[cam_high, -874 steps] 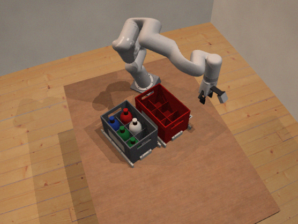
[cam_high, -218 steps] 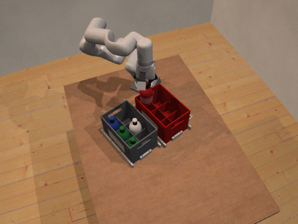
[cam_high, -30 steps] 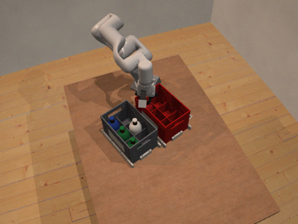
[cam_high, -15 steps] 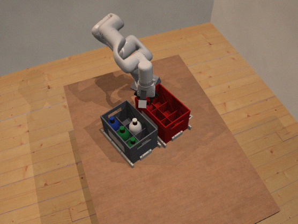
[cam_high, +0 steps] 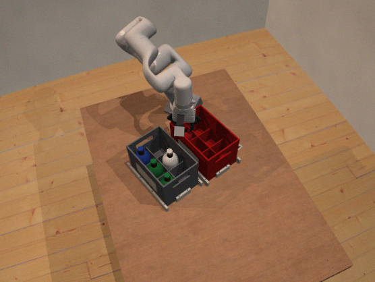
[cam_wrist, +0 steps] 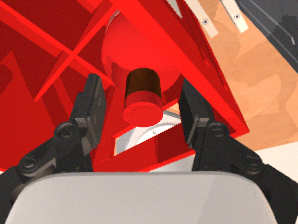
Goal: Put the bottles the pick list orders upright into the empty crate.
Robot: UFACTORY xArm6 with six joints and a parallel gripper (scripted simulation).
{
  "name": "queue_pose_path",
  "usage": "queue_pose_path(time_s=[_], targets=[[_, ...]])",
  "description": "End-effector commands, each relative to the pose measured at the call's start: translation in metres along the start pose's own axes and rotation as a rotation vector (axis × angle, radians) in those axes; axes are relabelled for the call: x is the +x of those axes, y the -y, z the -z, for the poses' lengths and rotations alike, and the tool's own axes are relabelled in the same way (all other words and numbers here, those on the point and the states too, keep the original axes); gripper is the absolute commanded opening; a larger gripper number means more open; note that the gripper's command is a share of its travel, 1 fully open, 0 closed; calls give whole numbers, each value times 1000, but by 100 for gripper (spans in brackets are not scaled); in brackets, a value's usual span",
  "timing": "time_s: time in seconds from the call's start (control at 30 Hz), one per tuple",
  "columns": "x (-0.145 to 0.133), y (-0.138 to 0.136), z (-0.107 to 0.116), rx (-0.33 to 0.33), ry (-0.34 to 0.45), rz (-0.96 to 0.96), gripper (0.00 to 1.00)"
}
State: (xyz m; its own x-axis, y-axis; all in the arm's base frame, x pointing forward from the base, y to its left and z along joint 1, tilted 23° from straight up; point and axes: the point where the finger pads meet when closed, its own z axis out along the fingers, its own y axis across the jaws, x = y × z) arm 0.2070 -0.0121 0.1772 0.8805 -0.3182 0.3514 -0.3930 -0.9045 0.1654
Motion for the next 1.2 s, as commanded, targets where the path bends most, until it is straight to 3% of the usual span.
queue_pose_path(time_s=[0.0, 0.53, 1.17], targets=[[1, 0, 1, 2, -2, -1, 65], [1, 0, 1, 2, -2, -1, 65], [1, 0, 46, 2, -2, -1, 65]])
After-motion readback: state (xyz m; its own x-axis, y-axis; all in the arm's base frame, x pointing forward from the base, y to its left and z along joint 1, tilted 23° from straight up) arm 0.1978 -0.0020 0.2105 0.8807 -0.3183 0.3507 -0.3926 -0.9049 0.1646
